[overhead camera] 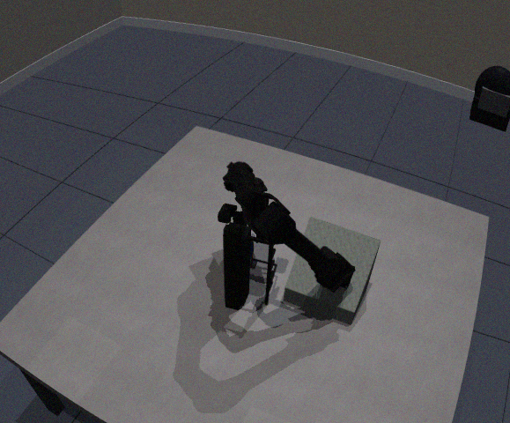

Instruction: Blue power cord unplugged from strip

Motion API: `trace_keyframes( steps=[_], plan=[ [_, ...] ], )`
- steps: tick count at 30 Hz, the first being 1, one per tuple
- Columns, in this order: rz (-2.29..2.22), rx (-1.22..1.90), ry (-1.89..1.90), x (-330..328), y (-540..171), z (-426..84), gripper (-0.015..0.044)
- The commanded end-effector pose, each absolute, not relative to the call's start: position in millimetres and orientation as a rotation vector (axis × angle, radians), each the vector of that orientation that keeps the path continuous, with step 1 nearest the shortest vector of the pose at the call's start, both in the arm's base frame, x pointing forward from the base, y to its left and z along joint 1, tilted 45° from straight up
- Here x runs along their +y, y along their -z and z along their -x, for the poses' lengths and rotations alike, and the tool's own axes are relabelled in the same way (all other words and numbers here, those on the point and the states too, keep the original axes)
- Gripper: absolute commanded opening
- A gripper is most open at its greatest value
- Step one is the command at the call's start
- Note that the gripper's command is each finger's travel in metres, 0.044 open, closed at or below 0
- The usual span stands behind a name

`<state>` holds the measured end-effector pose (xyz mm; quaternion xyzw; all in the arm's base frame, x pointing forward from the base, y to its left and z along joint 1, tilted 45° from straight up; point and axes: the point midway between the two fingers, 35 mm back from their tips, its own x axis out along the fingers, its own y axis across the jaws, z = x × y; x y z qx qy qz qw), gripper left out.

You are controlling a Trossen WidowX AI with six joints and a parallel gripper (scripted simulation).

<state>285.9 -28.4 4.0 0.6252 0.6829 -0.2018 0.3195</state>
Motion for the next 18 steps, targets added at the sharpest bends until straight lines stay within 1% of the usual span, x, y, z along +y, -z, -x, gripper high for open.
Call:
trace_keyframes(
  steps=[1, 7, 18],
  plan=[
    [-1.653, 1.798, 0.53, -27.2, -5.0, -285.6, 0.016],
    [-1.642, 1.748, 0.564, -35.7, -13.0, -285.0, 0.016],
    [-1.642, 1.748, 0.564, -29.7, -18.9, -283.9, 0.016]
  ],
)
